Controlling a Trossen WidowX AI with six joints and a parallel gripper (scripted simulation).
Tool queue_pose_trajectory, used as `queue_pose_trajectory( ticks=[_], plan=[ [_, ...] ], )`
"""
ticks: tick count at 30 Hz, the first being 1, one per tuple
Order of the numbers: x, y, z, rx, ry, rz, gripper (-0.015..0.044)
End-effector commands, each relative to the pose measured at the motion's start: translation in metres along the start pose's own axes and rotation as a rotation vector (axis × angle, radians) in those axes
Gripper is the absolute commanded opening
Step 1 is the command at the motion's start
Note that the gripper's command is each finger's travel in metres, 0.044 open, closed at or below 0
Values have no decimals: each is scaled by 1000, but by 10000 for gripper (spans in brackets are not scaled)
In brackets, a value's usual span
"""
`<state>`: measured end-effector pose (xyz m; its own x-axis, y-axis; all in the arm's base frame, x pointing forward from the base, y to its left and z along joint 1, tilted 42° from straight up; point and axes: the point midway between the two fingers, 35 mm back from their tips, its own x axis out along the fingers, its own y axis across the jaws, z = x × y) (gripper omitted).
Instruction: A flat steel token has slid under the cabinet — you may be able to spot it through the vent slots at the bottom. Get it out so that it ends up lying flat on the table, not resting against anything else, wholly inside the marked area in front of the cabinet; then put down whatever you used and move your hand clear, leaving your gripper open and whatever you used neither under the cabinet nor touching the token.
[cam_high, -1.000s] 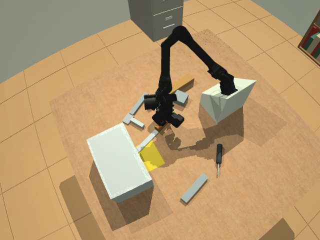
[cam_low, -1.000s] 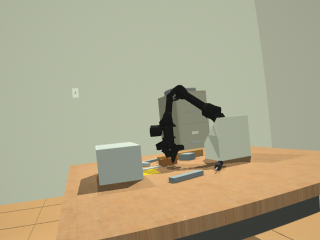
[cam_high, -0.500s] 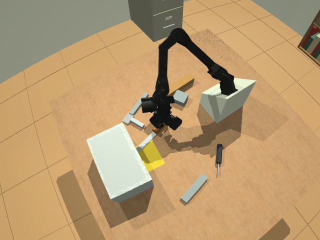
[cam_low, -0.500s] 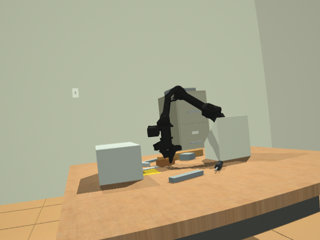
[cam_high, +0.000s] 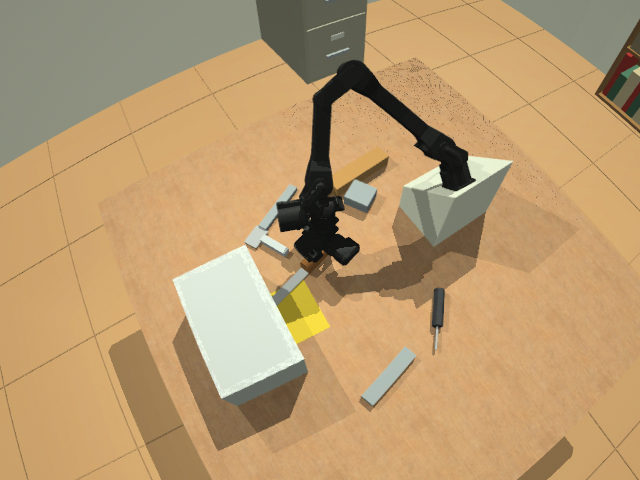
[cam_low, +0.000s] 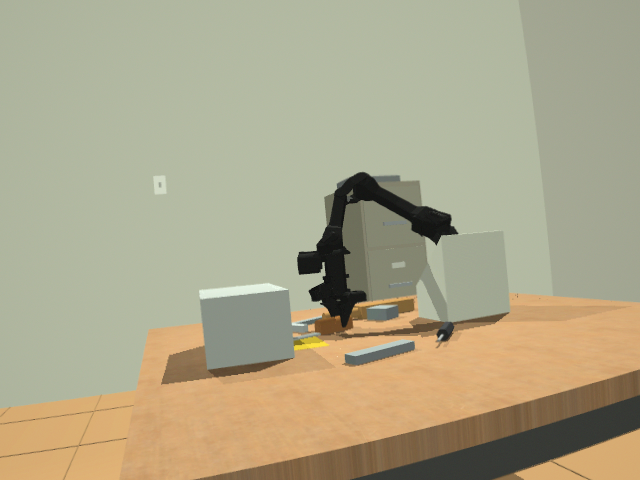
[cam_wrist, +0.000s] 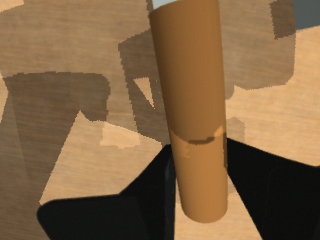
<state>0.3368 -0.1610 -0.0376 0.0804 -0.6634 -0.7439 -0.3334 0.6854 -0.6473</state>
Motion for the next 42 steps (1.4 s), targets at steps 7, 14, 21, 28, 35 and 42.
queue_pose_trajectory(
  ticks=[7,14,21,28,35,42],
  plan=[
    [0,0,12,5,0,-1,0],
    [0,0,20,5,0,-1,0],
    [0,0,28,6,0,-1,0],
    [0,0,35,6,-1,-1,0],
    [0,0,43,6,-1,-1,0],
    [0,0,50,6,-1,-1,0]
  ],
)
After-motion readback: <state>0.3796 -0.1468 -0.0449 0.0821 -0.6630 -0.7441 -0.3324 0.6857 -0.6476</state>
